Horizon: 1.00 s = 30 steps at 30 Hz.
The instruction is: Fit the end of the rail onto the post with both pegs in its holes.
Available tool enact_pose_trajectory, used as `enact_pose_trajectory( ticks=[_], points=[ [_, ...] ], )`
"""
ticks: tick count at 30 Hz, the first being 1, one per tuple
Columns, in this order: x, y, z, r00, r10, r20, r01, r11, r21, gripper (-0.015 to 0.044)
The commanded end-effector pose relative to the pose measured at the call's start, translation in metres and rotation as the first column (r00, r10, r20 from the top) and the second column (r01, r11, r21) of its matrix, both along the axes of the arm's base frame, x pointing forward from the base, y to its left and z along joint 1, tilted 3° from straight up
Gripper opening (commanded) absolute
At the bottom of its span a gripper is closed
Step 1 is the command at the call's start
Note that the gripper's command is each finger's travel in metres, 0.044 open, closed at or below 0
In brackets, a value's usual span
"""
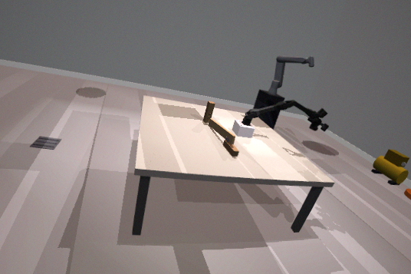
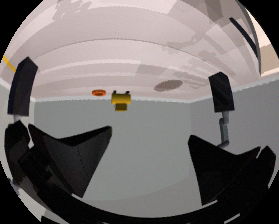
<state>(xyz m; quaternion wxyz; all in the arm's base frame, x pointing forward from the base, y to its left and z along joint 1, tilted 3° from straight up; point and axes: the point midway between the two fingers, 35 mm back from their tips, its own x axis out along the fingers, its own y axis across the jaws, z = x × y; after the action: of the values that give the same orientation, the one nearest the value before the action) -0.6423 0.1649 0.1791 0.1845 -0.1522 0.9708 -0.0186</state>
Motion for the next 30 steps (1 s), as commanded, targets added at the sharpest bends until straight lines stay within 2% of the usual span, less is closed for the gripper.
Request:
enact_pose_trajectory(
  ticks=[1,8,15,20,25,30],
  points=[
    [0.001,0.003,0.000,1.000,-0.003,0.000,0.003,1.000,0.006,0.0426],
    [0.049,0.103,-0.007,0.995,-0.098,-0.004,0.096,0.968,0.230,0.0440],
    [0.121,0.197,-0.006,0.976,-0.216,0.020,0.188,0.888,0.421,0.0440],
    [0.173,0.247,-0.012,0.964,-0.261,0.047,0.194,0.814,0.548,0.0440],
    [0.204,0.267,-0.013,0.960,-0.271,0.072,0.167,0.759,0.629,0.0440],
    [0.278,0.314,-0.022,0.938,-0.320,0.131,0.119,0.655,0.746,0.0440]
  ],
)
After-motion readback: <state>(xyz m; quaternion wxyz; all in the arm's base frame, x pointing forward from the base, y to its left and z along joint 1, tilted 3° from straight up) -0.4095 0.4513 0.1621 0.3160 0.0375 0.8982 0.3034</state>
